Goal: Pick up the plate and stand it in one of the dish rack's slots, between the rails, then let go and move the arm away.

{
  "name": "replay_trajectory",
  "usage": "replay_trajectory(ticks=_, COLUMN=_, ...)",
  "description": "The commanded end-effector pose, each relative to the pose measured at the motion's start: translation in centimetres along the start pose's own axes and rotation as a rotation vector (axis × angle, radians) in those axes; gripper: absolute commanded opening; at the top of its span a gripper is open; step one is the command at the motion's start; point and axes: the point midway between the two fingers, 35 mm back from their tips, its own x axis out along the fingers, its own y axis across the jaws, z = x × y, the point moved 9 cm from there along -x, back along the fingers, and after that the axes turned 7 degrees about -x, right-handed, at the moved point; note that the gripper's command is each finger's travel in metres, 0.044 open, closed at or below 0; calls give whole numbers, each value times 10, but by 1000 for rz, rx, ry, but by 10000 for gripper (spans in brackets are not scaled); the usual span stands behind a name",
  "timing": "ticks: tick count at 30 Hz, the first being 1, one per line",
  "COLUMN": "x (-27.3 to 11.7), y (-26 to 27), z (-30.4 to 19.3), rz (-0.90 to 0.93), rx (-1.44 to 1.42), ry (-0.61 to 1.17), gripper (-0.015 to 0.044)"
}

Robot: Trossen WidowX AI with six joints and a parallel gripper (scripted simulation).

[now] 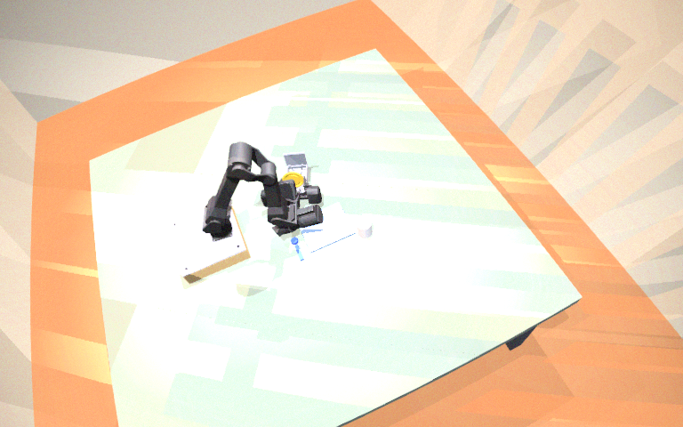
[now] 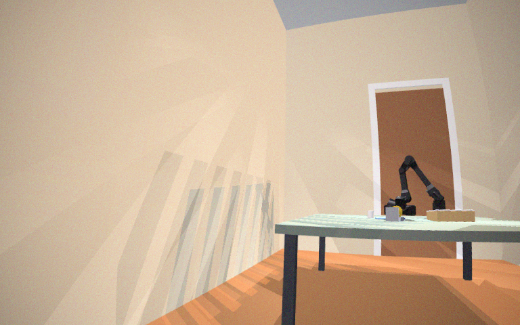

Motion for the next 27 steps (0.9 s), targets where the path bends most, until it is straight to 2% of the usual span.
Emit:
replay_trajectory(ticks=1, x=0, y=0, z=2, rz=0, rx=-1, ry=0, gripper=0)
replay_trajectory(ticks=9, x=0, y=0, z=2, rz=0, rx=-1, ry=0, gripper=0)
replay_trajectory(ticks=24, x=0, y=-1, z=1, rz=-1, rx=-5, ry=0, gripper=394)
replay_trajectory(ticks=27, x=0, y=-1, z=1, rz=-1, rx=-5, ry=0, gripper=400)
